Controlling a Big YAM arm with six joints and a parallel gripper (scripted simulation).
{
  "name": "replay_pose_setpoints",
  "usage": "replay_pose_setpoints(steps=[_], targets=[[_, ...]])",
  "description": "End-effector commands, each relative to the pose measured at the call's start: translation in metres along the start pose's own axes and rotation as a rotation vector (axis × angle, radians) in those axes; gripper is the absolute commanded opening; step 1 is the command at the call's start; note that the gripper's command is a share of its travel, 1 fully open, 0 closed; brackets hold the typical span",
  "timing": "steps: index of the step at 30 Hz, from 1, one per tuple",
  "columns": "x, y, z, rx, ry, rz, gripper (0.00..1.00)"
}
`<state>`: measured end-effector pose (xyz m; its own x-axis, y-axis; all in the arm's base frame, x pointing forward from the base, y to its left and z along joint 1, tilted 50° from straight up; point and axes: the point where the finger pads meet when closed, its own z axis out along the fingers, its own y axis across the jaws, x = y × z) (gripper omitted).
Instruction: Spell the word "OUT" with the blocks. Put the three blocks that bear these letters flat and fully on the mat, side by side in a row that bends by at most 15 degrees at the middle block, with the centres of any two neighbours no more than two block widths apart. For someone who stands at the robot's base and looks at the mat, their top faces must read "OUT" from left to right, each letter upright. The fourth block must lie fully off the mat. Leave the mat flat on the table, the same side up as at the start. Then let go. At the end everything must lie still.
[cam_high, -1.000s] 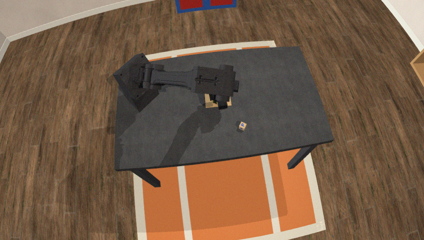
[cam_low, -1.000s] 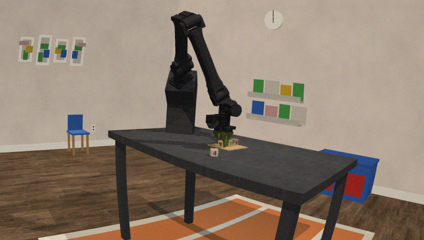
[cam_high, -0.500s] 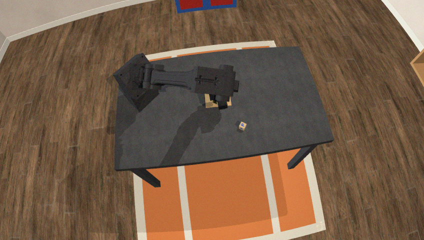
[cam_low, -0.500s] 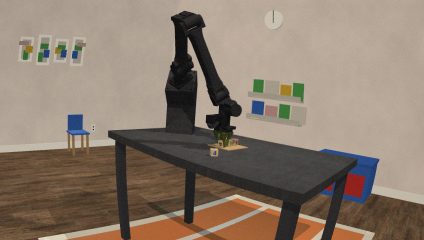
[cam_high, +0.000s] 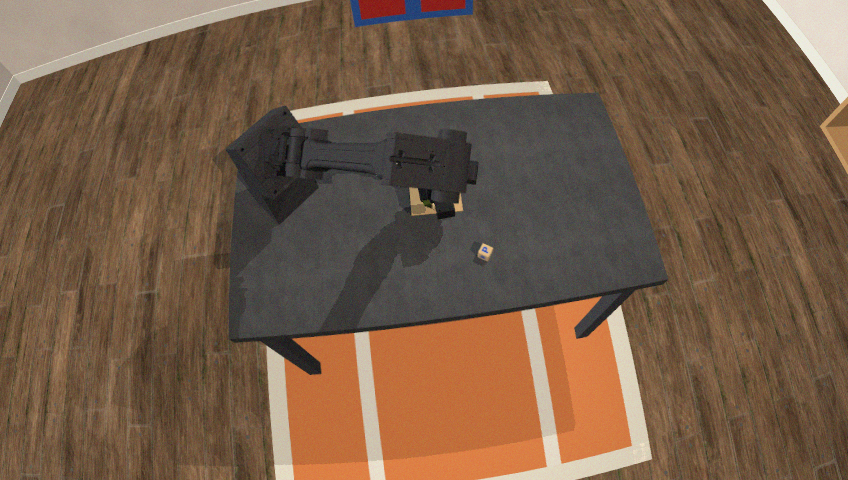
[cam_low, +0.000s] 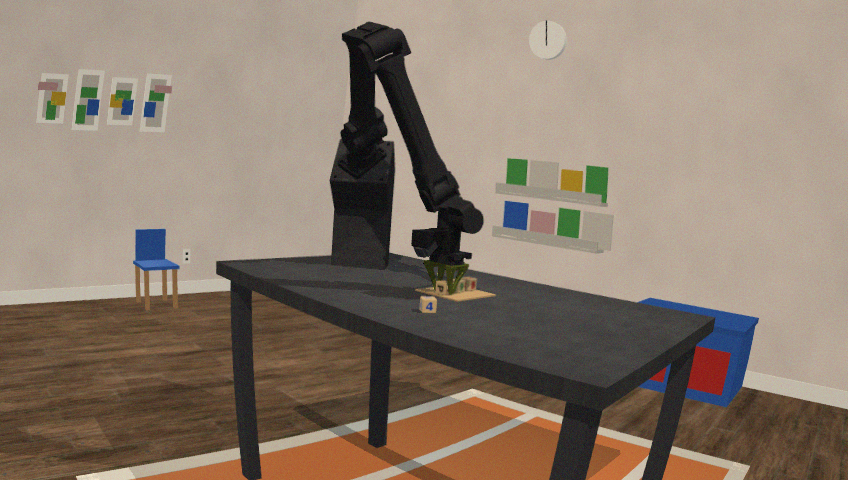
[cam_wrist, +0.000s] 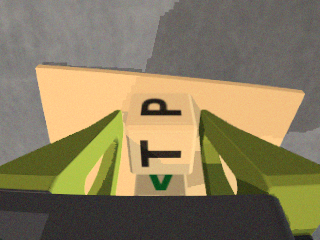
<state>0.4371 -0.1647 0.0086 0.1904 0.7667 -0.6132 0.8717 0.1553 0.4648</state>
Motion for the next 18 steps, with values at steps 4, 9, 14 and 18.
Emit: replay_pose_setpoints(steps=[4, 9, 14, 18], targets=[[-0.0012, -0.0003, 0.0047, -0.001, -0.006, -0.005, 0.44], [-0.0012, -0.0003, 0.0047, -0.001, -0.006, -0.005, 0.58], [-0.0012, -0.0003, 0.0047, -0.001, -0.006, -0.005, 0.58], [-0.0012, -0.0003, 0.0047, -0.001, -0.006, -0.005, 0.58]])
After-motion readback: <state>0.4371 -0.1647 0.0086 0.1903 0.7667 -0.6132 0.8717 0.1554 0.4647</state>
